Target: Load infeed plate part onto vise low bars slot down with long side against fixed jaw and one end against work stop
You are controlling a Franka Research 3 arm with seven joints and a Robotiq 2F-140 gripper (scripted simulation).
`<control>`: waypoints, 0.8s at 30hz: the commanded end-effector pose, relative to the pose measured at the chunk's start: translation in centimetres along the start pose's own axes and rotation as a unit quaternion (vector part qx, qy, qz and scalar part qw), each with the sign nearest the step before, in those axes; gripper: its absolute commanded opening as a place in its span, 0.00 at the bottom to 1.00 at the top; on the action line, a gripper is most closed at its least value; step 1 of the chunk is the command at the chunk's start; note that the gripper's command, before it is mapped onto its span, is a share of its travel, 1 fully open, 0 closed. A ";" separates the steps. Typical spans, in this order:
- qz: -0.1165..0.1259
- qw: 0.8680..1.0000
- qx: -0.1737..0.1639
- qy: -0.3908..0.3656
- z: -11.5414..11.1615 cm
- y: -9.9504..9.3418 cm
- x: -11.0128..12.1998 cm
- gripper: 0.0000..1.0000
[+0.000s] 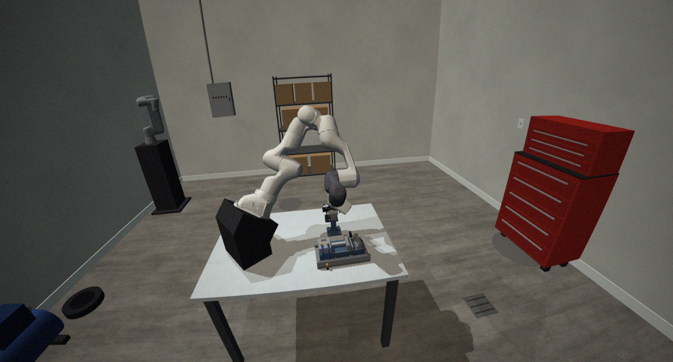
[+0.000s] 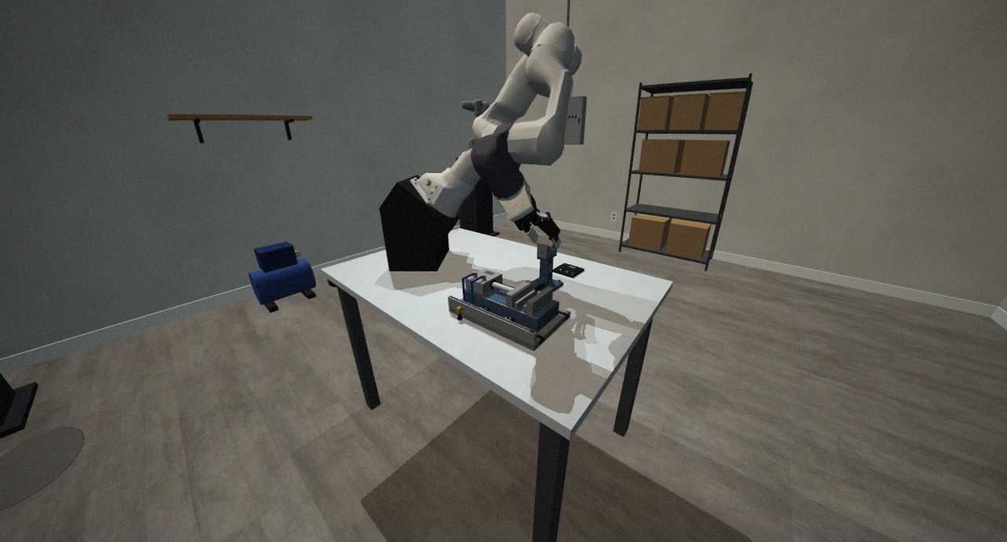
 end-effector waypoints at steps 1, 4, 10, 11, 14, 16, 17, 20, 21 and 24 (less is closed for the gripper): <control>-0.002 1.000 0.000 0.003 0.0 0.0 0.1 0.51; -0.002 1.000 0.000 0.003 0.0 -0.1 0.1 0.51; -0.002 1.000 0.000 0.003 0.0 -0.2 0.1 0.51; -0.002 1.000 0.000 0.003 0.0 -0.2 0.1 0.51; -0.002 1.000 0.000 0.003 0.0 -0.3 0.1 0.51; -0.002 1.000 0.000 0.003 0.0 -0.3 0.1 0.51; -0.002 1.000 0.000 0.003 0.0 -0.3 0.1 0.51; -0.002 1.000 0.000 0.003 0.0 -0.4 0.1 0.51; -0.002 1.000 0.000 0.003 0.0 -0.4 0.1 0.51; -0.002 1.000 0.000 0.003 0.0 -0.5 0.1 0.51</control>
Point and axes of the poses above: the point where the finger pads meet when closed, its own y axis out along the fingers, its own x axis across the jaws, z = x × y, the point moved 5 cm from there along -y, back along the fingers, and after that the axes turned 3 degrees about -y, right-handed, at the moved point
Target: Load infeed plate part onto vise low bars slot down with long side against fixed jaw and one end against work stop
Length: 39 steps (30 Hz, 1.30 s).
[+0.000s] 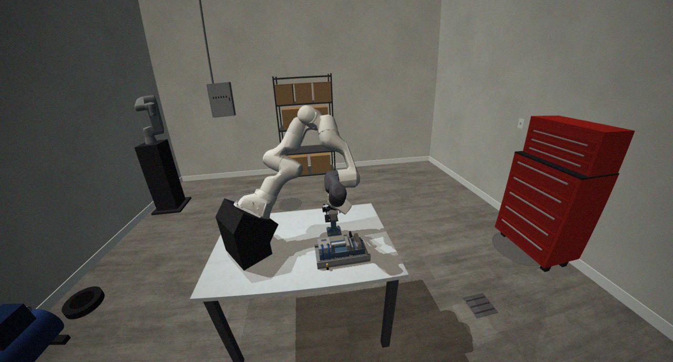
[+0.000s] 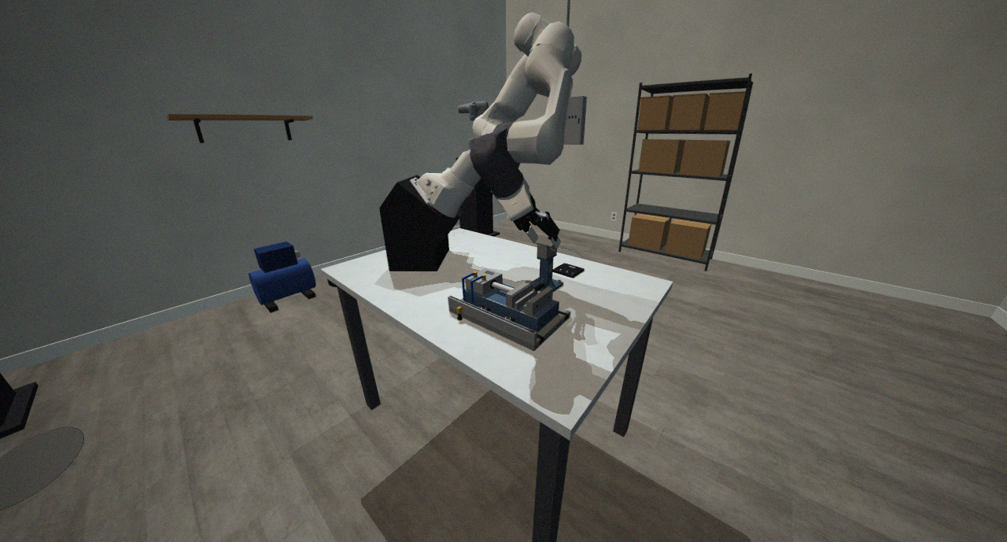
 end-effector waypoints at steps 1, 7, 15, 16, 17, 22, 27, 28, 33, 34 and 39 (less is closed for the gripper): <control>-0.001 1.000 -0.002 0.003 -0.1 -0.2 0.0 0.51; -0.001 1.000 -0.002 0.003 -0.1 -0.5 0.0 0.51; -0.001 1.000 -0.002 0.003 -0.1 -0.9 0.0 0.51; -0.001 1.000 -0.002 0.003 -0.1 -1.0 0.0 0.51; -0.001 1.000 -0.002 0.003 -0.1 -1.0 0.0 0.51; -0.001 1.000 -0.002 0.003 -0.1 -1.4 0.0 0.51; -0.001 1.000 -0.002 0.003 -0.1 -1.8 0.0 0.51; -0.001 1.000 -0.002 0.003 -0.1 -1.8 0.0 0.51; -0.001 1.000 -0.002 0.003 -0.1 -2.2 0.0 0.51; -0.001 1.000 -0.002 0.003 -0.1 -2.3 0.0 0.51; -0.001 1.000 -0.002 0.003 -0.1 -2.8 0.0 0.51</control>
Point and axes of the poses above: the point where the finger pads meet when closed, its own y axis out along the fingers, its own x axis across the jaws, z = x × y, the point moved 5 cm from there along -y, back along the fingers, and after that the axes turned 3 degrees about -y, right-handed, at the moved point
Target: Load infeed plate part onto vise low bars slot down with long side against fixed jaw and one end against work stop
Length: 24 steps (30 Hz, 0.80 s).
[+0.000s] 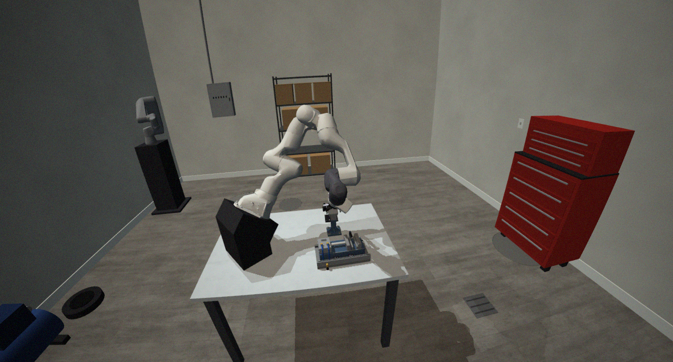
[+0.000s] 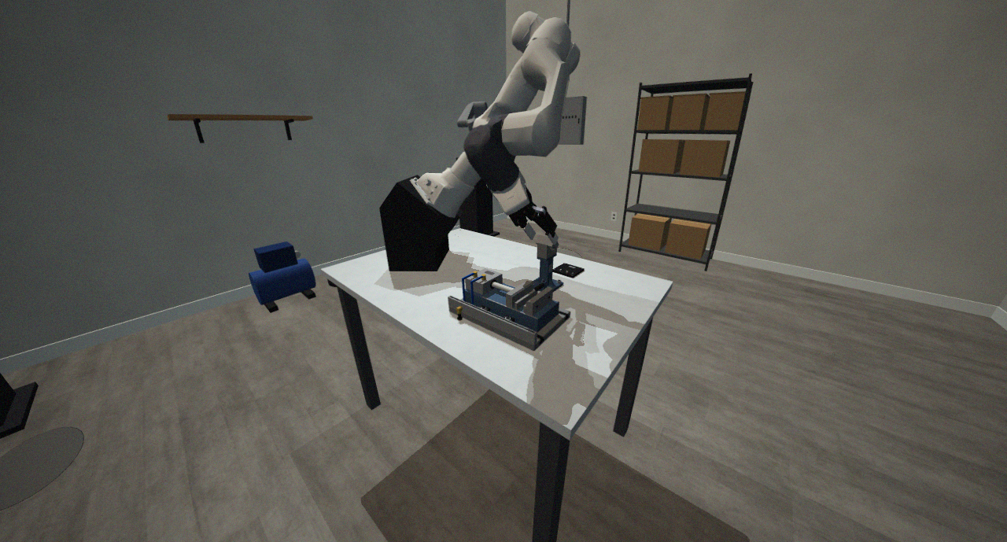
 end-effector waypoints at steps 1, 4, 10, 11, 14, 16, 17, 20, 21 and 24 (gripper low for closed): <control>-0.001 1.000 -0.003 0.004 -0.2 -0.4 0.1 0.51; -0.001 1.000 -0.003 0.004 -0.1 -0.7 0.1 0.51; -0.001 1.000 -0.003 0.004 -0.1 -1.2 0.1 0.51; -0.001 1.000 -0.003 0.004 -0.1 -1.3 0.1 0.51; -0.001 1.000 -0.003 0.004 -0.1 -1.6 0.1 0.51; -0.001 1.000 -0.003 0.004 -0.1 -1.9 0.1 0.51; -0.001 1.000 -0.003 0.004 -0.1 -2.0 0.1 0.51; -0.001 1.000 -0.003 0.004 -0.1 -2.3 0.1 0.51; -0.001 1.000 -0.003 0.004 -0.1 -2.5 0.1 0.51; -0.001 1.000 -0.003 0.004 -0.1 -2.6 0.1 0.51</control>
Point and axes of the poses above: the point where the finger pads meet when closed, its own y axis out along the fingers, its own x axis across the jaws, z = x × y, the point moved 5 cm from there along -y, back along the fingers, and after that the axes turned 3 degrees about -y, right-handed, at the moved point
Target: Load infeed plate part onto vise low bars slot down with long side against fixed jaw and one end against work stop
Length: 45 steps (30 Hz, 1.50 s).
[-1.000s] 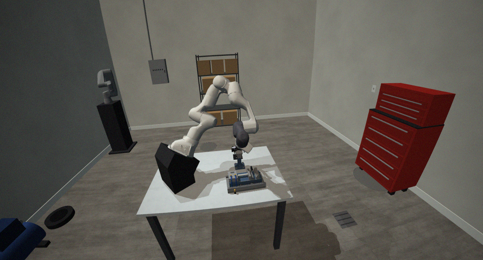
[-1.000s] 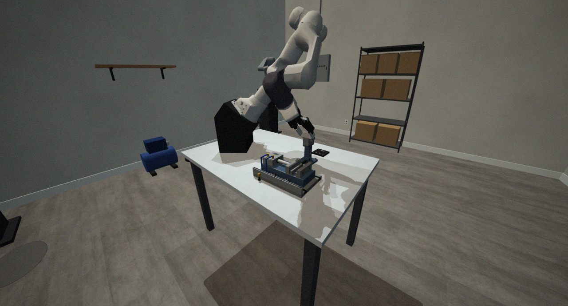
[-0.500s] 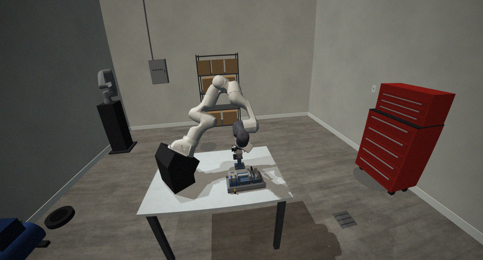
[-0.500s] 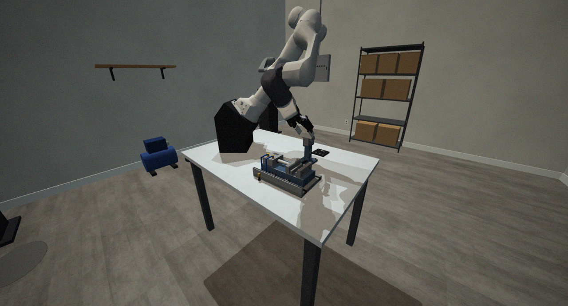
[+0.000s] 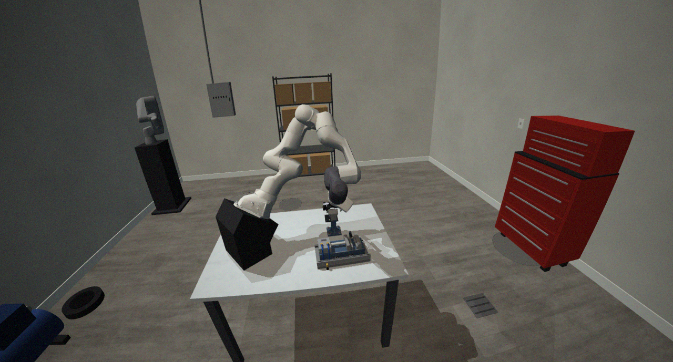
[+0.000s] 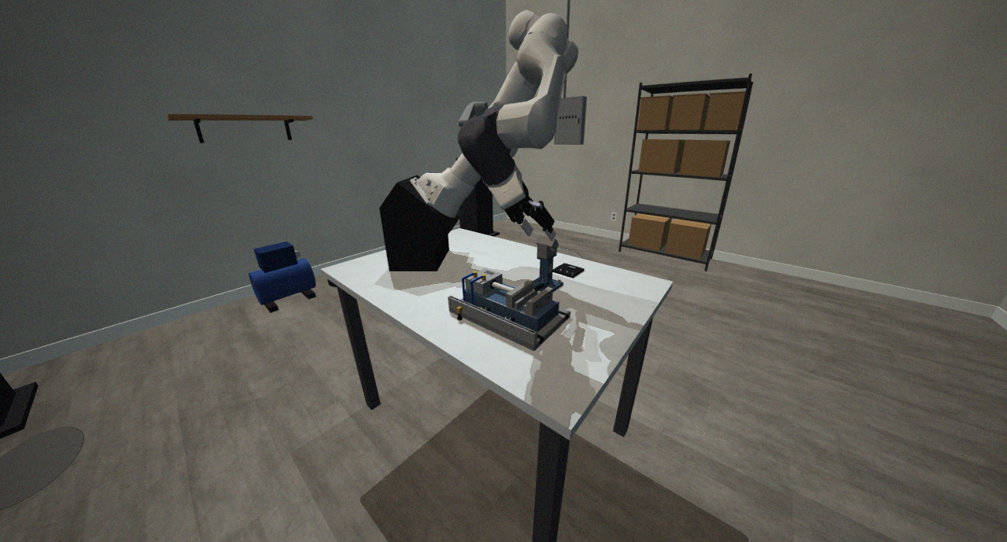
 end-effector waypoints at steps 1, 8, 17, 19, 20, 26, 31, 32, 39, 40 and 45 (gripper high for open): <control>-0.002 1.000 -0.003 0.005 -0.2 -0.3 0.1 0.51; -0.002 1.000 -0.003 0.005 -0.2 -1.2 0.1 0.51; -0.002 1.000 -0.003 0.005 -0.2 -2.1 0.1 0.51; -0.002 1.000 -0.003 0.005 -0.2 -2.3 0.1 0.51; -0.002 1.000 -0.003 0.005 -0.2 -2.4 0.1 0.51; -0.002 1.000 -0.003 0.005 -0.2 -3.2 0.1 0.51; -0.002 1.000 -0.003 0.005 -0.1 -3.8 0.1 0.51; -0.002 1.000 -0.003 0.005 -0.1 -3.8 0.1 0.51; -0.002 1.000 -0.003 0.005 -0.1 -4.5 0.1 0.51; -0.002 1.000 -0.003 0.005 -0.1 -4.6 0.1 0.51; -0.002 1.000 -0.003 0.005 -0.1 -5.2 0.1 0.51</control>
Point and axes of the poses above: the point where the finger pads meet when closed, its own y axis out along the fingers, its own x axis across the jaws, z = x × y, the point moved 5 cm from there along -y, back along the fingers, and after that the axes turned 3 degrees about -y, right-handed, at the moved point
